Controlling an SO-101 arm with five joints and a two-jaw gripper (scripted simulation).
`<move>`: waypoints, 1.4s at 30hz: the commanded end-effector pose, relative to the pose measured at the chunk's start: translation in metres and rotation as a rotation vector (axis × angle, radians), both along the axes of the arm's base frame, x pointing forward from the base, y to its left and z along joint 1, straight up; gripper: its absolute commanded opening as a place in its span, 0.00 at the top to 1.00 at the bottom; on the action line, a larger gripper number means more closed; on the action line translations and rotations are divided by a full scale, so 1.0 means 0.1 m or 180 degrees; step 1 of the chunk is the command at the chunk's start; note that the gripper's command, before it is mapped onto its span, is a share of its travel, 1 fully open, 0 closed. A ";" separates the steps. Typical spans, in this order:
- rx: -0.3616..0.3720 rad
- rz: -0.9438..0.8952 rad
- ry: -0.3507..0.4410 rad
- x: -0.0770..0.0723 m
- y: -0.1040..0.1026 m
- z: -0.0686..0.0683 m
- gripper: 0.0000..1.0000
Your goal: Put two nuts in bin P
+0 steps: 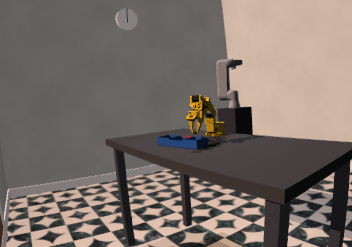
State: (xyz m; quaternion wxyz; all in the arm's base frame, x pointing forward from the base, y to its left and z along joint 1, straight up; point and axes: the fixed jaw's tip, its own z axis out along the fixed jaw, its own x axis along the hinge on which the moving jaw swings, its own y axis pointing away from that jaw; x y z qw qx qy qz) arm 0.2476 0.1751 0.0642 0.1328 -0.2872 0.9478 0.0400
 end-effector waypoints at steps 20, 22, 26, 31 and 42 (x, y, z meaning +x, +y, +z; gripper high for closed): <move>0.0091 0.0050 -0.0143 0.02 0.05 0.13 1.00; 0.0171 0.0102 -0.0260 0.05 0.12 0.17 1.00; 0.0171 0.0102 -0.0260 0.05 0.12 0.17 1.00; 0.0171 0.0102 -0.0260 0.05 0.12 0.17 1.00; 0.0170 0.0102 -0.0258 0.05 0.12 0.17 1.00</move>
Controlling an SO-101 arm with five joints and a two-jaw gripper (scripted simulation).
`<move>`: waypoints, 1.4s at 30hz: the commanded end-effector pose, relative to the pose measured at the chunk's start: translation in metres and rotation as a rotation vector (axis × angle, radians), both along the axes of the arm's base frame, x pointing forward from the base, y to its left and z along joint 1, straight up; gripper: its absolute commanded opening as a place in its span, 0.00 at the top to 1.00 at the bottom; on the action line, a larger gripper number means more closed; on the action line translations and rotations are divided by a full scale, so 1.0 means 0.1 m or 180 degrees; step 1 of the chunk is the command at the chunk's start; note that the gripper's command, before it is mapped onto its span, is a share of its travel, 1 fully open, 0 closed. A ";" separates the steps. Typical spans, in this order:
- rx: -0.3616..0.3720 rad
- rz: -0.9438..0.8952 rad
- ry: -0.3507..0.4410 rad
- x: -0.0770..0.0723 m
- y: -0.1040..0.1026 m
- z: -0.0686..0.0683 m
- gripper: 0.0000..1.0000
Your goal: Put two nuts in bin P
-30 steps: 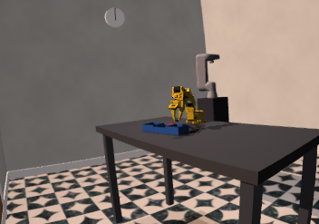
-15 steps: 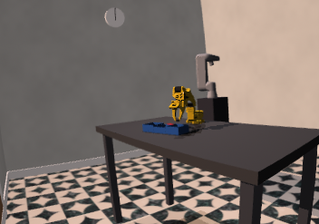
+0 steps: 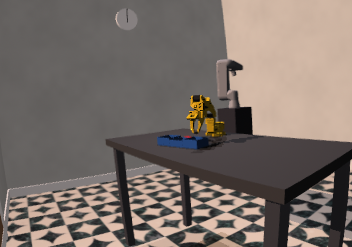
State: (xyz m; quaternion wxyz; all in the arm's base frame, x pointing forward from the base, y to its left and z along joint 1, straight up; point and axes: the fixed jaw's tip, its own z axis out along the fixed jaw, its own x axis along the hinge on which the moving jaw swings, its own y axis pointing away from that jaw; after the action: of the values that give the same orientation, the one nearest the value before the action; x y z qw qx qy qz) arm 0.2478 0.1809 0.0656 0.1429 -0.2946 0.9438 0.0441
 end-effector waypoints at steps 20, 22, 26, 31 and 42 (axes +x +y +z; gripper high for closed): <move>0.0063 0.0048 -0.0099 0.05 0.06 0.00 1.00; 0.0058 0.0048 -0.0091 0.04 0.06 -0.01 1.00; 0.0054 0.0048 -0.0085 0.04 0.06 -0.02 1.00; 0.0053 0.0049 -0.0084 0.04 0.06 -0.02 1.00; -0.0059 0.0049 0.0078 -0.01 0.02 -0.10 1.00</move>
State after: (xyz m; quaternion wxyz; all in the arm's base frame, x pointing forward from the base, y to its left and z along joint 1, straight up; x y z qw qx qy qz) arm 0.2449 0.1789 0.0452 0.1110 -0.2960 0.9481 0.0342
